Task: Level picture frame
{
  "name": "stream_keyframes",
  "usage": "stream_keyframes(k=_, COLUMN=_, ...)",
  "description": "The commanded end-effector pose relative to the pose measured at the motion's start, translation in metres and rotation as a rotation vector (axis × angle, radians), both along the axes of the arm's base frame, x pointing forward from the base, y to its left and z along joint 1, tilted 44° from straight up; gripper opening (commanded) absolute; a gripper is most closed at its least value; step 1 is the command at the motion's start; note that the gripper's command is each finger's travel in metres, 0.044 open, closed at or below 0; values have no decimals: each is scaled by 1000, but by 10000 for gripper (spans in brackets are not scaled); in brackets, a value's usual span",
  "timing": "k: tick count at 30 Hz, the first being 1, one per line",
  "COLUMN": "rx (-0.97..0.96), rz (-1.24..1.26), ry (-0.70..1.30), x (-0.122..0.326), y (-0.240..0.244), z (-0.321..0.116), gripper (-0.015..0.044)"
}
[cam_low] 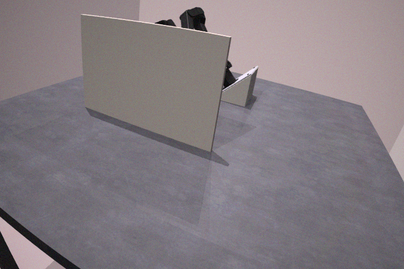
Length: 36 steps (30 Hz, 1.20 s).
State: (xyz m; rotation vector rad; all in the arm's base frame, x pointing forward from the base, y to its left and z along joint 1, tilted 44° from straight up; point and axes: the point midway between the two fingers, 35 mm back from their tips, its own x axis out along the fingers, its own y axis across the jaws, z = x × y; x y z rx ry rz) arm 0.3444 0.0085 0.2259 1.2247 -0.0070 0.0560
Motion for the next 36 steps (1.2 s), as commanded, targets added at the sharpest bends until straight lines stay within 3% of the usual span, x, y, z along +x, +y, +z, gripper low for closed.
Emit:
stream_keyframes(k=1, rx=5, rz=-6, ry=-6, x=8, y=-1, z=3, gripper=260)
stream_keyframes(k=36, rx=5, rz=-6, ry=-7, x=25, y=0, z=2, gripper=260)
